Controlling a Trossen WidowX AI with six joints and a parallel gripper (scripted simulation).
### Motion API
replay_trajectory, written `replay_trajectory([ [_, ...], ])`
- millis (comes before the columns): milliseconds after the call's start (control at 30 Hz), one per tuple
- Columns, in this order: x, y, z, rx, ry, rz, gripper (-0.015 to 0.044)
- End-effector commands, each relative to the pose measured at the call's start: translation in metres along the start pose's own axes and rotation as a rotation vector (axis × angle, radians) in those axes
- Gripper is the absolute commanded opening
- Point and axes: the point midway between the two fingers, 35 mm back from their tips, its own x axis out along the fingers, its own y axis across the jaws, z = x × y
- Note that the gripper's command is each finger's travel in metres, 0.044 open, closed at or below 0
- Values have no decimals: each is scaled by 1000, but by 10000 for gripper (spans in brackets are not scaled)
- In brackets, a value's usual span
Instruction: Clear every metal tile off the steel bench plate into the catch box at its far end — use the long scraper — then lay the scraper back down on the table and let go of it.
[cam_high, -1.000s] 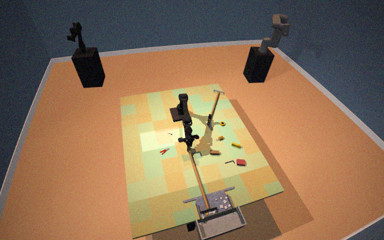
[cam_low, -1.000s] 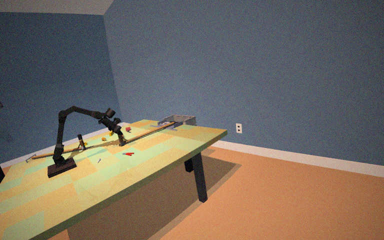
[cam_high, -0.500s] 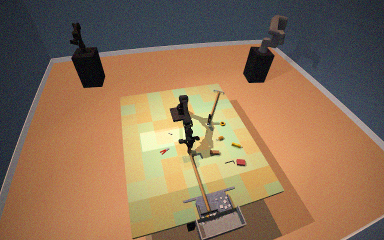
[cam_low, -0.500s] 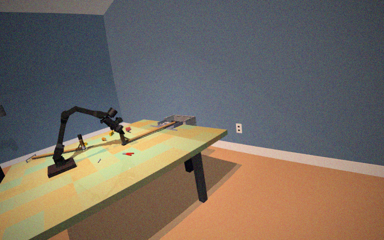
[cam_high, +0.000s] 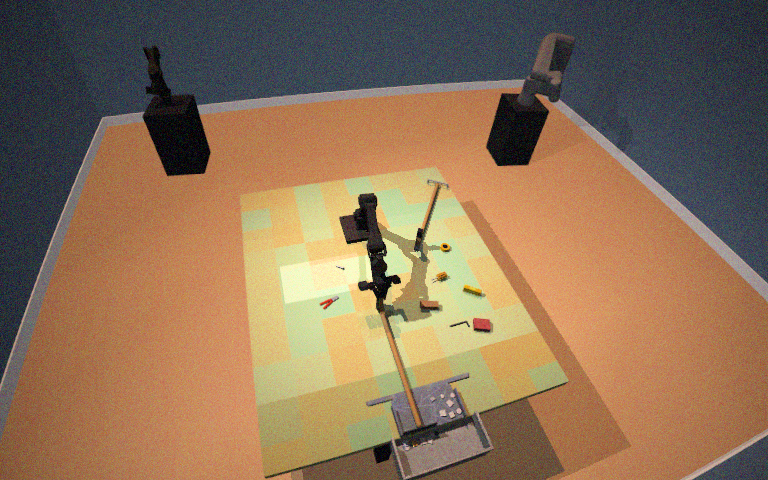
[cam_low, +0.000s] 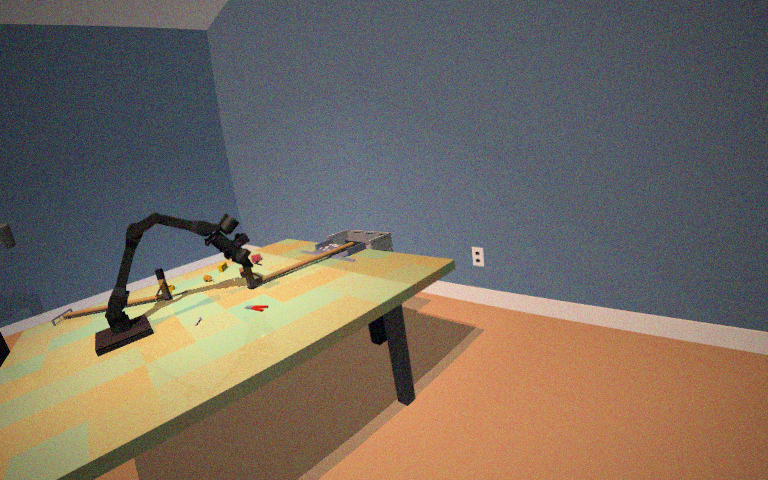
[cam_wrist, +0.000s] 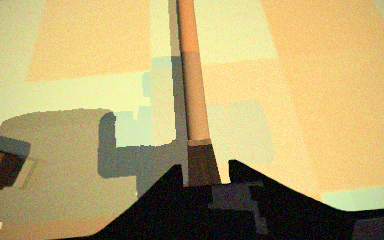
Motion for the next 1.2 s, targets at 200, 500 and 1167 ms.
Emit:
replay_trajectory([
  [200,0,0,0,0,0,0,0],
  [500,0,0,0,0,0,0,0],
  [1167,-10,-1,-5,1,-6,-1,0],
])
